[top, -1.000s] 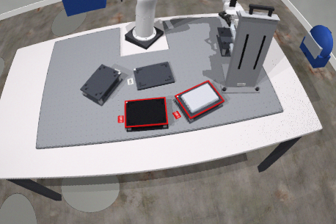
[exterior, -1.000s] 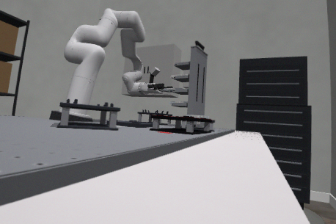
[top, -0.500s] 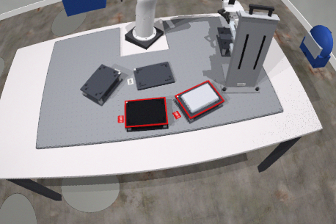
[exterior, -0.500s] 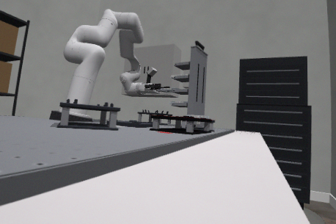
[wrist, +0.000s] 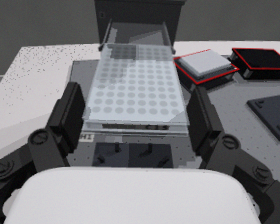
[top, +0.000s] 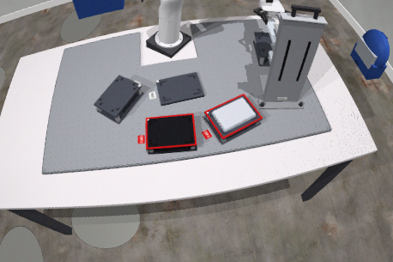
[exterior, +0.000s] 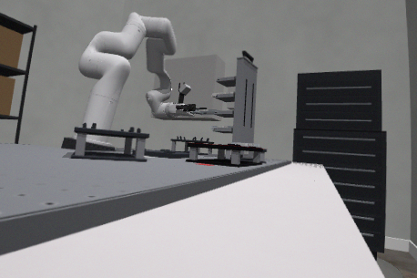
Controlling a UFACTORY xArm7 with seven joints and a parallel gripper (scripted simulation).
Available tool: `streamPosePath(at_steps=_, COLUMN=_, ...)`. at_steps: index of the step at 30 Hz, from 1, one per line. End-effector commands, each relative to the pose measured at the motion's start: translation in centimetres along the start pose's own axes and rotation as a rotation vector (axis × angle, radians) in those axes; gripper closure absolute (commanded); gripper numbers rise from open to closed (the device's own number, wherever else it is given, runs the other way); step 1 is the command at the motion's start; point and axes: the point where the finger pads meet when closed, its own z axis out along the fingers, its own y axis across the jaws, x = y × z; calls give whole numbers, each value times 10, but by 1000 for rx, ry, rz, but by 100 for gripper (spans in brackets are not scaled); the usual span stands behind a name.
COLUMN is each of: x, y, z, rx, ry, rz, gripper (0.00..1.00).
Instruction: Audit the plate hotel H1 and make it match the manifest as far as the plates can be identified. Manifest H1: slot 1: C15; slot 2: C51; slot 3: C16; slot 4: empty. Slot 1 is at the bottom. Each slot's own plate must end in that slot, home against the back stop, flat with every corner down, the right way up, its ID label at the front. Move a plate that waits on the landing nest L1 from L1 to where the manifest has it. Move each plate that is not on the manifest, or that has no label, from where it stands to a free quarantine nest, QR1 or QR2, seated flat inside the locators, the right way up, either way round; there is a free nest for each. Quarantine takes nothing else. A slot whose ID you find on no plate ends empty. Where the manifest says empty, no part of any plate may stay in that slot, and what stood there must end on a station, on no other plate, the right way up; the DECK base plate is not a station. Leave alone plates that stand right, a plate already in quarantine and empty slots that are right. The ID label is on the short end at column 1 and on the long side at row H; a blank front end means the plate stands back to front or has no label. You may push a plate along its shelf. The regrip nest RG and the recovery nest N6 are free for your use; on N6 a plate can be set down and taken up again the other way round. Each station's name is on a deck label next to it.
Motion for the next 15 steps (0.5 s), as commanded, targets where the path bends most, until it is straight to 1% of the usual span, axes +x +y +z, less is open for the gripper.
streamPosePath(at_steps=1, x=1, y=-1, z=-7, rx=0, ry=-1, rz=3, gripper=100)
streamPosePath(at_steps=4, x=1, y=-1, z=-9, rx=0, ry=-1, rz=3, gripper=100)
streamPosePath(at_steps=15, x=1, y=-1, z=-27, rx=0, ry=-1, rz=3, gripper=100)
